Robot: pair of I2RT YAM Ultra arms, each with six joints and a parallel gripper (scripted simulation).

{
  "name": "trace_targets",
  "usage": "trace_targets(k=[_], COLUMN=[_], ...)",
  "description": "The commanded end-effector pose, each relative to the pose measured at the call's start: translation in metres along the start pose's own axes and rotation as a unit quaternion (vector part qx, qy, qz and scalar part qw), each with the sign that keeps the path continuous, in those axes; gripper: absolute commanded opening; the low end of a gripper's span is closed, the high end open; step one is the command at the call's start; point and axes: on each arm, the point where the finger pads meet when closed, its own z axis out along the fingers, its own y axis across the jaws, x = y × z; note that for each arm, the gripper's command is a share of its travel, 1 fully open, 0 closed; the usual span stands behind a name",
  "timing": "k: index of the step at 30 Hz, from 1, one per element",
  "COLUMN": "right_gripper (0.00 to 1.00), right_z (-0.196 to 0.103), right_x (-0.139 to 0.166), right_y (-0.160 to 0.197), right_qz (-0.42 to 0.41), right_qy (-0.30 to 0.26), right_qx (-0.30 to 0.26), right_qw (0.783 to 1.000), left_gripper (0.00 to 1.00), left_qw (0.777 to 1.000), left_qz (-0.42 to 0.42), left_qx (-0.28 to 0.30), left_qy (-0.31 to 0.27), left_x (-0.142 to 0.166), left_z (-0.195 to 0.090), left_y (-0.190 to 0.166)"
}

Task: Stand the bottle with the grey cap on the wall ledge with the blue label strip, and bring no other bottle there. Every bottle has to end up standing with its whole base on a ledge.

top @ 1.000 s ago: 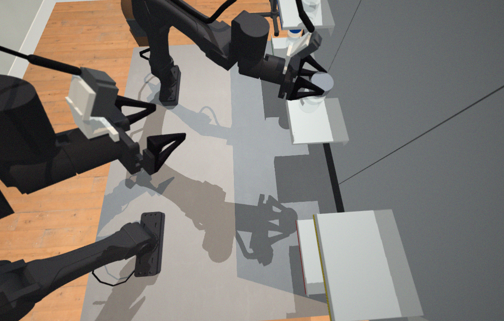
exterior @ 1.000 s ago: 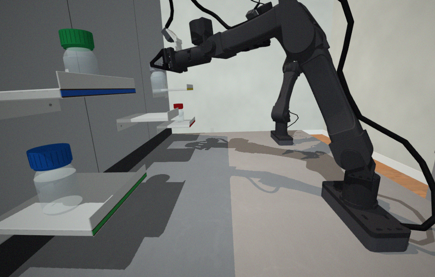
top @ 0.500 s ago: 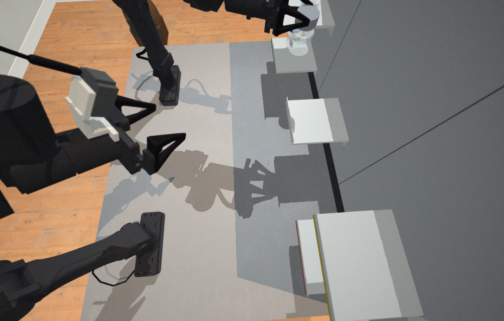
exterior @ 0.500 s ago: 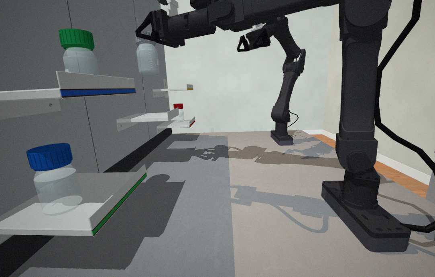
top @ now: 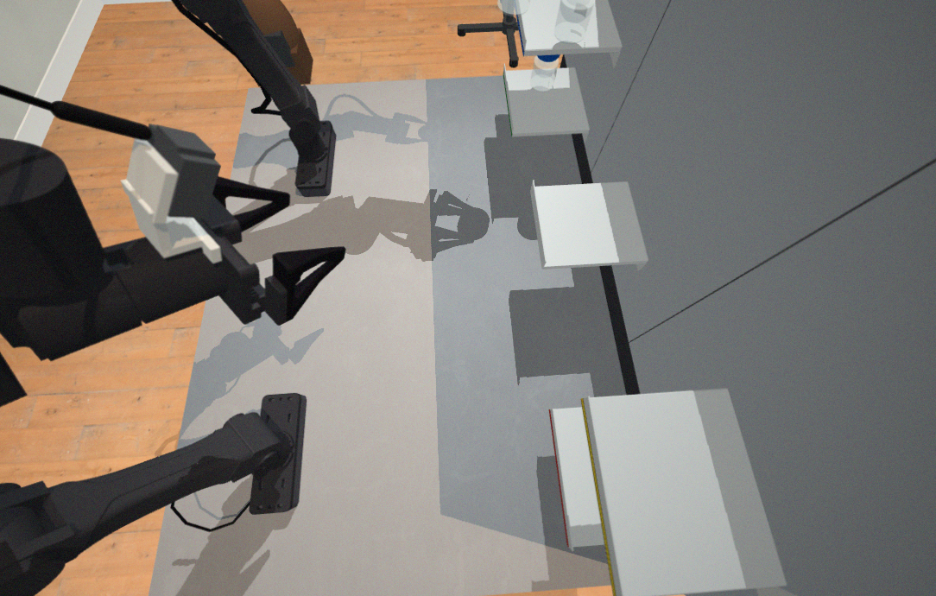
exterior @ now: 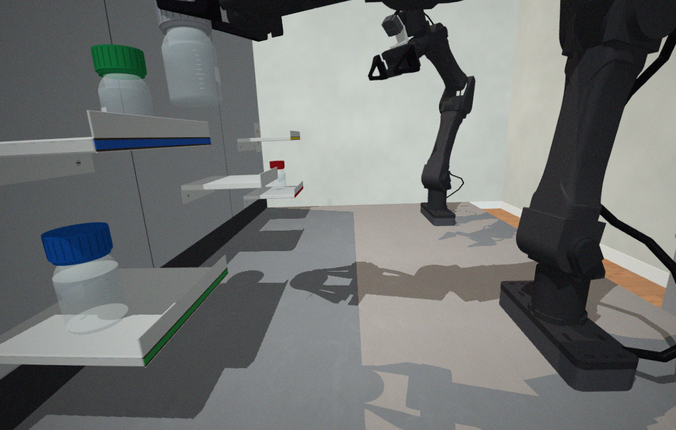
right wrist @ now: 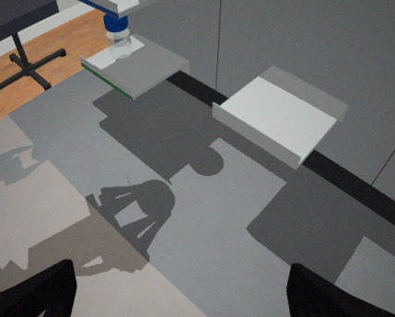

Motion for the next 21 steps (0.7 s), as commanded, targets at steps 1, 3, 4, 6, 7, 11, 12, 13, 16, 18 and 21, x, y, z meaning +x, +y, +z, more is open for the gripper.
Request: trace_targets(k=[1,3,4,6,7,11,12,13,16,18,21], right_gripper=[0.89,0.89,0.89,0.89,0.89,0.89,0.89,0.89,0.89,0.89,0.89], right_z=[-0.003,-0.003,-0.003,-0.003,-0.003,-0.003,-0.003,-0.003,-0.003,-0.003,-0.003], right_x=[0.000,0.000,0.000,0.000,0.000,0.000,0.000,0.000,0.000,0.000,0.000], right_y=[0.001,0.001,0.001,0.001,0.001,0.001,0.001,0.001,0.001,0.001,0.001], right_qz=[0.000,0.000,0.000,0.000,0.000,0.000,0.000,0.000,0.000,0.000,0.000], right_qy=[0.002,0.002,0.002,0.002,0.002,0.002,0.002,0.002,0.002,0.002,0.002], right_qx=[-0.001,-0.001,-0.001,-0.001,-0.001,-0.001,-0.001,-0.001,-0.001,-0.001,-0.001], right_qw=[1.000,1.000,1.000,1.000,1.000,1.000,1.000,1.000,1.000,1.000,1.000], left_gripper=[0.49,0.49,0.49,0.49,0.49,0.49,0.49,0.49,0.49,0.49,0.49], left_qw=[0.997,0.998,0.998,0.999,0.999,0.999,0.999,0.999,0.999,0.999,0.997], left_qz=[0.021,0.021,0.022,0.016,0.020,0.026,0.027,0.028,0.027,0.016,0.008], left_qx=[0.055,0.047,0.044,0.035,0.029,0.020,0.014,0.015,0.011,-0.013,-0.070], left_qy=[-0.044,-0.043,-0.043,-0.032,-0.027,-0.029,-0.035,-0.036,-0.036,-0.030,-0.030], left_x=[-0.030,-0.029,-0.029,-0.023,-0.022,-0.028,-0.032,-0.032,-0.032,-0.029,-0.029], left_z=[-0.017,-0.025,-0.028,-0.031,-0.034,-0.040,-0.040,-0.040,-0.039,-0.039,-0.041], left_y=[0.007,0.026,0.033,0.046,0.053,0.063,0.065,0.064,0.065,0.069,0.080])
